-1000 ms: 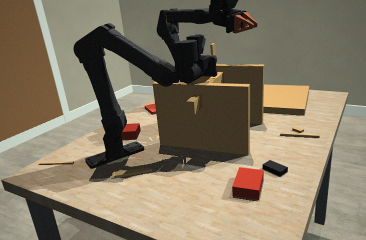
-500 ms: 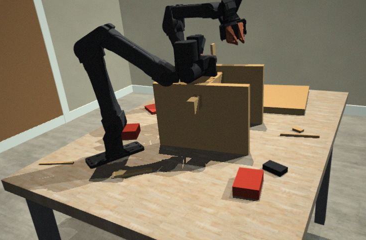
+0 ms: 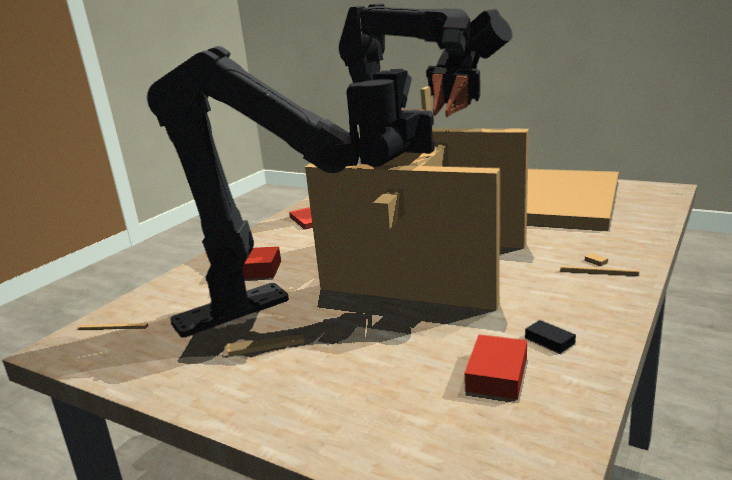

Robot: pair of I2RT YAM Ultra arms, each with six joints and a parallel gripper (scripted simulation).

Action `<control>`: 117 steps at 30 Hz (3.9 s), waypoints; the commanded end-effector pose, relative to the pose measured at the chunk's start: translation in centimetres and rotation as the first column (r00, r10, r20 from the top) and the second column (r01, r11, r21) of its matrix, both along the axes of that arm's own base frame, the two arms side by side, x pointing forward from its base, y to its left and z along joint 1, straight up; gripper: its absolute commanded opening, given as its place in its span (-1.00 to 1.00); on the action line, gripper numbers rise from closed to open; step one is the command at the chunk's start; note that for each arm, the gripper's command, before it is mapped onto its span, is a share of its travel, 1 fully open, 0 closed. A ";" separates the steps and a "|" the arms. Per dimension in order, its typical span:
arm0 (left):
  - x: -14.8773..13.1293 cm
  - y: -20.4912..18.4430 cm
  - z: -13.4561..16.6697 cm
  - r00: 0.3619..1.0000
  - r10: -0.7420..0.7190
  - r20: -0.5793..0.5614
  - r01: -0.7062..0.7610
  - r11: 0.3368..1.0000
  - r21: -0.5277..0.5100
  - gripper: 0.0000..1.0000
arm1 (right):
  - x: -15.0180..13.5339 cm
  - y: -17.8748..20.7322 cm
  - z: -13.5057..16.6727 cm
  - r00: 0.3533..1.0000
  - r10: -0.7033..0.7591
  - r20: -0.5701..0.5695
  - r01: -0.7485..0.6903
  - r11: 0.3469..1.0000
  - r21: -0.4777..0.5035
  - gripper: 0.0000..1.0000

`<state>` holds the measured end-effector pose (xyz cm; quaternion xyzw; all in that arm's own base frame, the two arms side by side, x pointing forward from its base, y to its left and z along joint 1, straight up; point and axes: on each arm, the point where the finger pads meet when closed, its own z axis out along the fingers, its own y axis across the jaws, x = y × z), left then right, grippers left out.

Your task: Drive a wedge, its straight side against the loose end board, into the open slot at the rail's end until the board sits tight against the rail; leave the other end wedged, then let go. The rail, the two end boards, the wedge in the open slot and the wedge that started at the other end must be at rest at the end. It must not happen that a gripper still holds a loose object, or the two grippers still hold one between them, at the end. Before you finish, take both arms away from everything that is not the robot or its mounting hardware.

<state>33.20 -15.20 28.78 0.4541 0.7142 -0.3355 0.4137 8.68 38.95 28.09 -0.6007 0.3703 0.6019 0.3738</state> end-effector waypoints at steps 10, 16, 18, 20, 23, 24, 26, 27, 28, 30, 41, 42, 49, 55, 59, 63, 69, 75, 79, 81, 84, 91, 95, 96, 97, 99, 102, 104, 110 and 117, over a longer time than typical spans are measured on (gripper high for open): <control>-0.5 -1.5 6.3 0.976 -0.173 0.133 0.180 0.983 -0.041 -0.57 | -0.5 -0.4 1.4 1.000 0.007 0.027 -0.008 0.999 0.033 -0.94; -0.2 -1.0 7.4 0.973 -0.161 0.166 0.170 0.985 -0.037 -0.57 | -0.5 -0.4 1.4 1.000 0.007 0.027 -0.008 0.999 0.033 -0.94; -0.3 -1.0 7.4 0.973 -0.162 0.166 0.171 0.984 -0.040 -0.57 | -0.5 -0.4 1.4 1.000 0.007 0.027 -0.008 0.999 0.033 -0.94; -0.1 -1.0 7.2 0.974 -0.162 0.160 0.171 0.984 -0.041 -0.57 | -0.5 -0.4 1.4 1.000 0.007 0.027 -0.008 0.999 0.033 -0.94; -0.7 -1.0 7.9 0.970 -0.161 0.181 0.171 0.985 -0.039 -0.57 | -0.5 -0.4 1.4 1.000 0.007 0.027 -0.008 0.999 0.033 -0.94; -1.1 -1.0 7.9 0.971 -0.159 0.180 0.169 0.985 -0.042 -0.57 | -0.5 -0.4 1.4 1.000 0.007 0.027 -0.008 0.999 0.033 -0.94; -1.1 -1.0 7.9 0.971 -0.159 0.180 0.169 0.985 -0.042 -0.57 | -0.5 -0.4 1.4 1.000 0.007 0.027 -0.008 0.999 0.033 -0.94; -1.2 -1.0 6.5 0.978 -0.157 0.134 0.165 0.985 -0.052 -0.57 | -0.5 -0.4 1.4 1.000 0.007 0.027 -0.008 0.999 0.033 -0.94; -1.2 -1.0 6.5 0.978 -0.157 0.134 0.165 0.985 -0.052 -0.57 | -0.5 -0.4 1.4 1.000 0.007 0.027 -0.008 0.999 0.033 -0.94; -0.7 -1.1 7.1 0.975 -0.162 0.153 0.171 0.984 -0.048 -0.57 | -0.5 -0.4 1.4 1.000 0.007 0.027 -0.008 0.999 0.033 -0.94; -0.9 -2.2 6.7 0.973 -0.167 0.157 0.177 0.983 -0.050 -0.57 | -0.5 -0.4 1.4 1.000 0.007 0.027 -0.008 0.999 0.033 -0.94; -0.9 -2.3 6.7 0.973 -0.167 0.160 0.177 0.983 -0.050 -0.57 | -0.5 -0.4 1.4 1.000 0.007 0.027 -0.008 0.999 0.033 -0.94; -0.7 -2.6 6.4 0.974 -0.166 0.155 0.176 0.983 -0.050 -0.57 | -0.5 -0.4 1.4 1.000 0.007 0.027 -0.008 0.999 0.033 -0.94; -0.6 -3.0 6.1 0.975 -0.160 0.156 0.169 0.985 -0.042 -0.57 | -0.5 -0.4 1.4 1.000 0.007 0.027 -0.008 0.999 0.033 -0.94; -0.5 -3.3 6.0 0.975 -0.159 0.157 0.167 0.985 -0.042 -0.57 | -0.5 -0.4 1.4 1.000 0.007 0.027 -0.008 0.999 0.033 -0.94; -0.4 -3.4 6.0 0.975 -0.158 0.159 0.166 0.985 -0.040 -0.57 | -0.5 -0.4 1.4 1.000 0.007 0.027 -0.008 0.999 0.033 -0.94; -0.4 -3.9 5.8 0.974 -0.158 0.160 0.166 0.985 -0.042 -0.57 | -0.5 -0.4 1.4 1.000 0.007 0.027 -0.008 0.999 0.033 -0.94; -0.1 -4.4 5.9 0.974 -0.157 0.166 0.166 0.985 -0.043 -0.57 | -0.5 -0.4 1.4 1.000 0.007 0.027 -0.008 0.999 0.033 -0.94; -0.1 -4.6 5.6 0.975 -0.155 0.162 0.164 0.986 -0.041 -0.57 | -0.5 -0.4 1.4 1.000 0.007 0.027 -0.008 0.999 0.033 -0.94; -0.1 -4.8 6.2 0.971 -0.161 0.175 0.172 0.984 -0.050 -0.57 | -0.5 -0.4 1.4 1.000 0.007 0.027 -0.008 0.999 0.033 -0.94; 0.1 -4.9 5.6 0.974 -0.152 0.167 0.161 0.986 -0.039 -0.57 | -0.5 -0.4 1.4 1.000 0.007 0.027 -0.008 0.999 0.033 -0.94; 0.1 -5.5 5.5 0.974 -0.152 0.169 0.161 0.986 -0.041 -0.57 | -0.5 -0.4 1.4 1.000 0.007 0.027 -0.008 0.999 0.033 -0.94; 0.1 -5.9 5.1 0.975 -0.155 0.162 0.165 0.985 -0.046 -0.57 | -0.5 -0.4 1.4 1.000 0.007 0.027 -0.008 0.999 0.033 -0.94; 0.1 -5.9 5.1 0.975 -0.155 0.162 0.165 0.985 -0.046 -0.57 | -0.5 -0.4 1.4 1.000 0.007 0.027 -0.008 0.999 0.033 -0.94; 0.1 -5.9 5.1 0.975 -0.155 0.162 0.165 0.985 -0.046 -0.57 | -0.5 -0.4 1.4 1.000 0.007 0.027 -0.008 0.999 0.033 -0.94; 0.2 -5.9 6.6 0.967 -0.158 0.200 0.171 0.984 -0.052 -0.57 | -0.5 -0.4 1.4 1.000 0.007 0.027 -0.008 0.999 0.033 -0.94; 0.3 -5.8 6.6 0.967 -0.155 0.201 0.168 0.984 -0.052 -0.57 | -0.5 -0.4 1.4 1.000 0.007 0.027 -0.008 0.999 0.033 -0.94; 0.4 -5.7 6.6 0.968 -0.150 0.202 0.164 0.985 -0.051 -0.95 | -0.5 -0.4 1.4 1.000 0.007 0.027 -0.008 0.999 0.033 -0.94; 1.1 -5.6 5.7 0.973 -0.147 0.176 0.158 0.986 -0.051 -0.95 | 0.2 -0.5 1.5 1.000 -0.018 0.022 0.017 0.999 0.036 -0.94; 0.9 -5.5 5.4 0.977 -0.148 0.154 0.157 0.986 -0.048 -0.95 | -0.2 -0.4 1.7 1.000 -0.008 0.025 0.007 0.999 0.040 -0.94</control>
